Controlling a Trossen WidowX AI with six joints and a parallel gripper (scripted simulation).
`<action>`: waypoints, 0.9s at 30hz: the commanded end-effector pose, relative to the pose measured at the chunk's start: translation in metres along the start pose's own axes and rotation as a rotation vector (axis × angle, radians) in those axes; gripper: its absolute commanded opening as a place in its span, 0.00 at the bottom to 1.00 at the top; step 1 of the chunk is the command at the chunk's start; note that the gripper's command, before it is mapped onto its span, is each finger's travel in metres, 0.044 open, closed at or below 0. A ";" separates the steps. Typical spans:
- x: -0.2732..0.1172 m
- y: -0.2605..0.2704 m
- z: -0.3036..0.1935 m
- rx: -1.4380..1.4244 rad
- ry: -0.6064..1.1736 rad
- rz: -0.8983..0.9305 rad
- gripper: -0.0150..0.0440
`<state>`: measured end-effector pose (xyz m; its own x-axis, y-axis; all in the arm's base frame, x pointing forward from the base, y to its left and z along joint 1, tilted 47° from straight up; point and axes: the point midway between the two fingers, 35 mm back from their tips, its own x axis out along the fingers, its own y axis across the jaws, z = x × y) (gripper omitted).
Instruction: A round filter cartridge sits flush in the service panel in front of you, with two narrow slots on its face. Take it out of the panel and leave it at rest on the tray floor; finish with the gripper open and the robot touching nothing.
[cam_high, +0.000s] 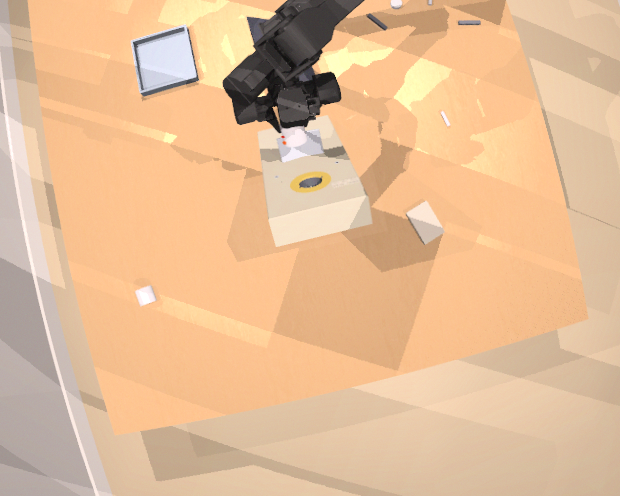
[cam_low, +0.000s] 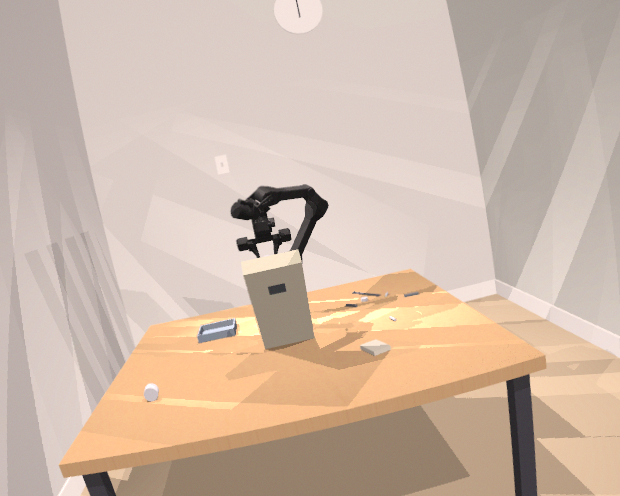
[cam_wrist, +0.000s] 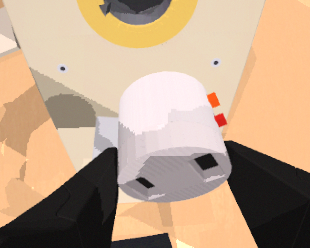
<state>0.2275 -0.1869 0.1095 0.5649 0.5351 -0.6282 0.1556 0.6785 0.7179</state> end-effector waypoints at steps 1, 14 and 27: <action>0.000 -0.020 0.001 0.000 -0.002 -0.004 0.25; 0.010 -0.065 -0.003 0.012 0.006 -0.002 0.25; -0.013 -0.158 -0.067 0.512 0.042 -0.295 0.25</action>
<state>0.1608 -0.2575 -0.0003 0.4470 0.4241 -0.7876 0.5732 0.5402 0.6162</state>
